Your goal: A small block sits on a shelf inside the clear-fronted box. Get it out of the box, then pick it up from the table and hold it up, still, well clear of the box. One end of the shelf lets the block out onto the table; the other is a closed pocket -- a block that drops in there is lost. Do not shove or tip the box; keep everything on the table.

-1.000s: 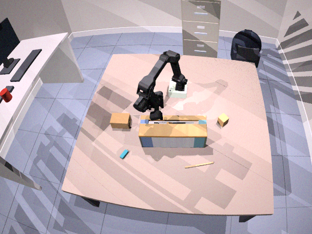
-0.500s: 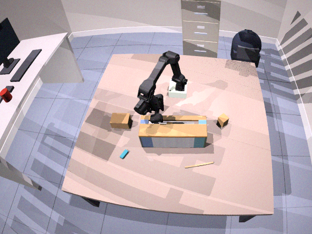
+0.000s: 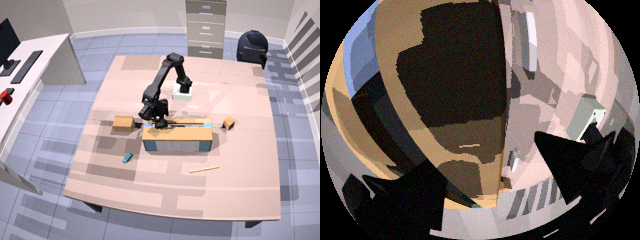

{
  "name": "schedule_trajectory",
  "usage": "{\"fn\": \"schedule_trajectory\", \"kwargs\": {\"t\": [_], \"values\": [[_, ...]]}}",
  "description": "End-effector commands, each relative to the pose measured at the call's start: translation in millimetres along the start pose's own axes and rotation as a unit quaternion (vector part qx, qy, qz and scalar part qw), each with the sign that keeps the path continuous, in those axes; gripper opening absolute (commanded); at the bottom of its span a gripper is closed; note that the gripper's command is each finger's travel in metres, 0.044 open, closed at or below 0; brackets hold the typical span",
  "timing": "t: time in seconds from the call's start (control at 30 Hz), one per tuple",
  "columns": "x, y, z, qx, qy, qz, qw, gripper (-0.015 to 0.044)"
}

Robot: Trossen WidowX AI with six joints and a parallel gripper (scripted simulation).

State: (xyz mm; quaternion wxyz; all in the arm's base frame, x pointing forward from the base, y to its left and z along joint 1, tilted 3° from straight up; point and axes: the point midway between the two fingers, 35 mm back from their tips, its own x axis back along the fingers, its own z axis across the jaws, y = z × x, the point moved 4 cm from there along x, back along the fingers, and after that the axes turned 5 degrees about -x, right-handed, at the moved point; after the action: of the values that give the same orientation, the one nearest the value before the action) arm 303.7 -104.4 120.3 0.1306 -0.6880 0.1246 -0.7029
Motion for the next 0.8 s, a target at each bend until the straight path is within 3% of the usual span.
{"fn": "schedule_trajectory", "kwargs": {"t": [0.0, 0.77], "values": [[-8, 1, -2, -0.004, -0.001, 0.003, 1.0, 0.04], [-21, -37, -4, 0.0, -0.001, 0.002, 1.0, 0.04]]}}
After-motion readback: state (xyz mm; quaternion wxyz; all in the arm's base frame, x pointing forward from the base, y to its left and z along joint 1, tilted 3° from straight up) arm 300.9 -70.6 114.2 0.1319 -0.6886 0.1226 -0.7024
